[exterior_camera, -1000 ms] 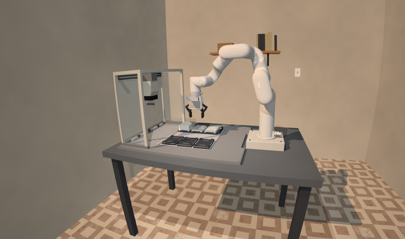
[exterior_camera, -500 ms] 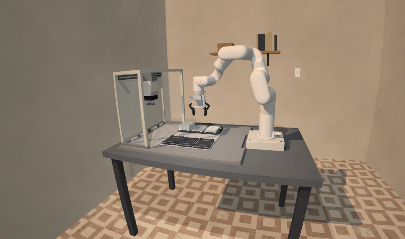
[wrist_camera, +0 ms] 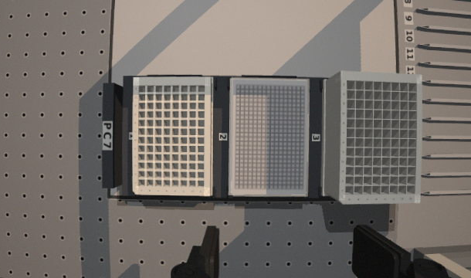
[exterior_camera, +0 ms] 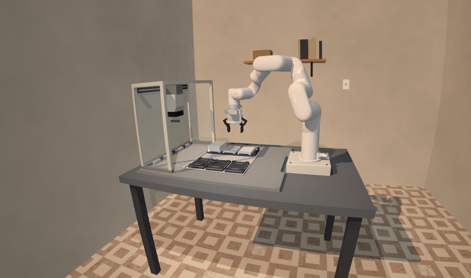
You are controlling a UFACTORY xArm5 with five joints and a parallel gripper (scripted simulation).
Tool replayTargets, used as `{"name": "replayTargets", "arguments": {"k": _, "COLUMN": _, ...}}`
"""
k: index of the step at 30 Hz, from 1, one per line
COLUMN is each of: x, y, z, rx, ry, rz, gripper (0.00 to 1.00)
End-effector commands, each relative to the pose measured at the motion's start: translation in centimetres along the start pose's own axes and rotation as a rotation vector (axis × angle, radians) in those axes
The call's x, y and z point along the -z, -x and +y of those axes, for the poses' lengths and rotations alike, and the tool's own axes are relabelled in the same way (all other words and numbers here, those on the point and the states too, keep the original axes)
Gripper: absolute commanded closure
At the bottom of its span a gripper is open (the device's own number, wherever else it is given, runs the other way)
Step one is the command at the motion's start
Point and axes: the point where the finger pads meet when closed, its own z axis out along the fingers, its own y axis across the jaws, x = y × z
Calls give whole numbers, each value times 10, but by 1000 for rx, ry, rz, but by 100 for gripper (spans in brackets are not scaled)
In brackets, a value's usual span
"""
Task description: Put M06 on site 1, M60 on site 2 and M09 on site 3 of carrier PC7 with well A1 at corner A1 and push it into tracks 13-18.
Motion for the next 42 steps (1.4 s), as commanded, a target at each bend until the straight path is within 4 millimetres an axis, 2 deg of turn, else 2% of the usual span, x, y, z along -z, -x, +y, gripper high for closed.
{"name": "replayTargets", "arguments": {"k": 1, "x": 1, "y": 22, "z": 2, "rx": 1, "ry": 6, "rz": 7, "gripper": 0}}
{"name": "replayTargets", "arguments": {"k": 3, "x": 1, "y": 32, "z": 2, "rx": 1, "ry": 6, "rz": 6, "gripper": 0}}
{"name": "replayTargets", "arguments": {"k": 17, "x": 1, "y": 32, "z": 2, "rx": 1, "ry": 6, "rz": 6, "gripper": 0}}
{"name": "replayTargets", "arguments": {"k": 42, "x": -34, "y": 32, "z": 2, "rx": 1, "ry": 6, "rz": 7, "gripper": 0}}
